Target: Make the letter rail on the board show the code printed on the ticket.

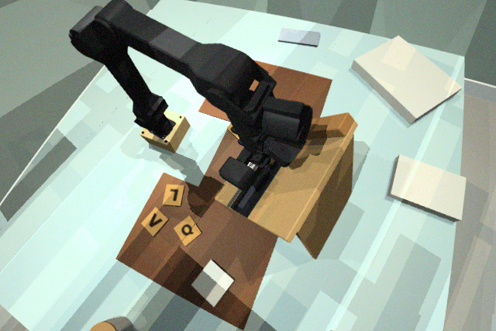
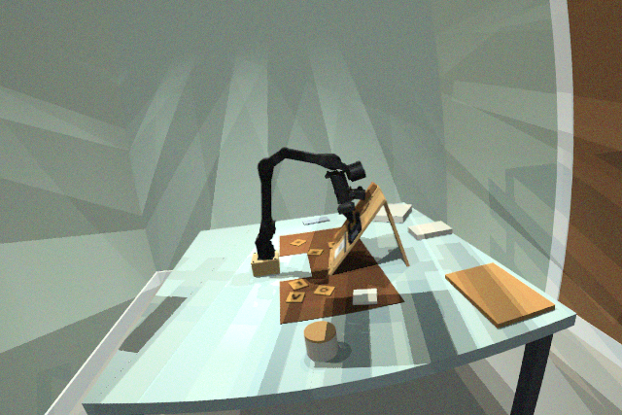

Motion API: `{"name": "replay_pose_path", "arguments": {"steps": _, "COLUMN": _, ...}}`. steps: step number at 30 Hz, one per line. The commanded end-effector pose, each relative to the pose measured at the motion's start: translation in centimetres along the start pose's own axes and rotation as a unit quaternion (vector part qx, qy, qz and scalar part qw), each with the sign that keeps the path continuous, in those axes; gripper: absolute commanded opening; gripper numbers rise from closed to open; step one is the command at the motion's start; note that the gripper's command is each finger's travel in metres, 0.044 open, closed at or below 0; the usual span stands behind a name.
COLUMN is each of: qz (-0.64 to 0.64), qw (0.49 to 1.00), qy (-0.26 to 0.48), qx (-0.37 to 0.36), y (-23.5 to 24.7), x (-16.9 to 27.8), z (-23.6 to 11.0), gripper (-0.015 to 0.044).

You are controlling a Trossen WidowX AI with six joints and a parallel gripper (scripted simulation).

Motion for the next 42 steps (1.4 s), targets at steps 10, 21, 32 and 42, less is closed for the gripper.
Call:
{"name": "replay_pose_path", "arguments": {"steps": 10, "qz": 0.0, "qw": 1.0, "qy": 0.002, "qx": -0.001, "y": 0.1, "x": 1.2, "z": -1.2, "gripper": 0.0}}
{"name": "replay_pose_path", "arguments": {"steps": 21, "qz": -0.092, "qw": 0.995, "qy": -0.012, "qx": -0.026, "y": -1.1, "x": 1.8, "z": -3.0, "gripper": 0.0105}}
{"name": "replay_pose_path", "arguments": {"steps": 32, "qz": -0.478, "qw": 0.865, "qy": -0.137, "qx": -0.066, "y": -4.9, "x": 4.7, "z": -10.1, "gripper": 0.0394}}
{"name": "replay_pose_path", "arguments": {"steps": 42, "qz": -0.631, "qw": 0.746, "qy": -0.209, "qx": -0.027, "y": -5.8, "x": 6.6, "z": -13.4, "gripper": 0.044}}
Point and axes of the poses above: the point midway between the two fingers, 35 mm back from their tips, its own z axis out along the fingers, its own y axis across the jaws, x = y × z, the point moved 1 cm from there along -z, back along the fingers, and after that the axes turned 4 degrees about -z, right-handed, at the moved point
